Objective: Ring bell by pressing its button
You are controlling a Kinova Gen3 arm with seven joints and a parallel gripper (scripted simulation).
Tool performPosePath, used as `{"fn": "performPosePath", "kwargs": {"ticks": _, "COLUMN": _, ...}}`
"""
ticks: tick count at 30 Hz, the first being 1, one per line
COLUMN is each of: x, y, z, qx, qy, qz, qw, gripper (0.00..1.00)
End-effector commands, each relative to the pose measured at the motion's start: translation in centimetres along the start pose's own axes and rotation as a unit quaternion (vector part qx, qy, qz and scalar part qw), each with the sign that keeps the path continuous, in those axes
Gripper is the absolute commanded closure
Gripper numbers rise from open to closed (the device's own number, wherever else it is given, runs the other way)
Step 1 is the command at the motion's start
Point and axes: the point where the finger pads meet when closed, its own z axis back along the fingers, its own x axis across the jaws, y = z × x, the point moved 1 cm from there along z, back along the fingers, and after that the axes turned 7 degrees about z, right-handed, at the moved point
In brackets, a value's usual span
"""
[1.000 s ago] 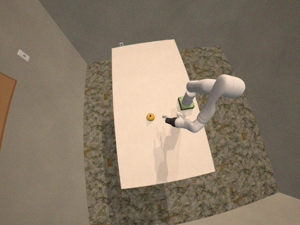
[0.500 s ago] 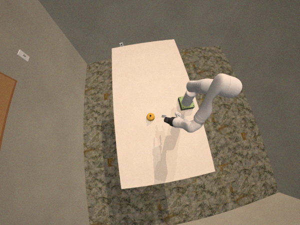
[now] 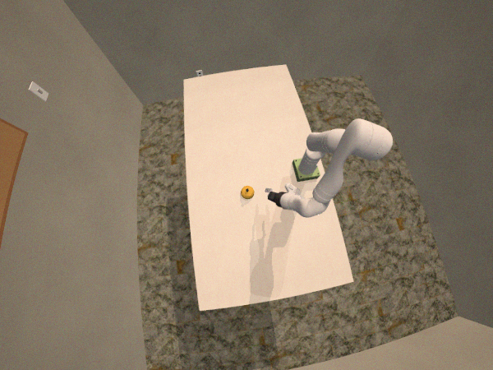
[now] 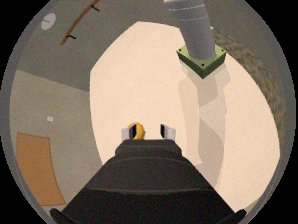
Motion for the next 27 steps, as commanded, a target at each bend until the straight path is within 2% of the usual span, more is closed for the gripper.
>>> {"fn": "performPosePath", "kwargs": {"ticks": 1, "x": -0.33, "y": 0.05, "z": -0.15, "qx": 0.002, "qy": -0.002, "qz": -0.007, "qw": 1.0, "gripper": 0.0}}
{"fn": "performPosePath", "kwargs": {"ticks": 8, "x": -0.33, "y": 0.05, "z": -0.15, "qx": 0.002, "qy": -0.002, "qz": -0.007, "qw": 1.0, "gripper": 0.0}}
{"fn": "performPosePath", "kwargs": {"ticks": 9, "x": -0.55, "y": 0.14, "z": -0.48, "qx": 0.009, "qy": -0.019, "qz": -0.021, "qw": 1.0, "gripper": 0.0}}
{"fn": "performPosePath", "kwargs": {"ticks": 17, "x": -0.55, "y": 0.14, "z": -0.48, "qx": 0.009, "qy": -0.019, "qz": -0.021, "qw": 1.0, "gripper": 0.0}}
{"fn": "performPosePath", "kwargs": {"ticks": 18, "x": -0.78, "y": 0.2, "z": -0.79, "qx": 0.015, "qy": -0.035, "qz": -0.035, "qw": 0.999, "gripper": 0.0}}
{"fn": "performPosePath", "kwargs": {"ticks": 26, "x": -0.78, "y": 0.2, "z": -0.79, "qx": 0.015, "qy": -0.035, "qz": -0.035, "qw": 0.999, "gripper": 0.0}}
{"fn": "performPosePath", "kwargs": {"ticks": 27, "x": -1.04, "y": 0.23, "z": -1.08, "qx": 0.02, "qy": -0.051, "qz": -0.05, "qw": 0.997, "gripper": 0.0}}
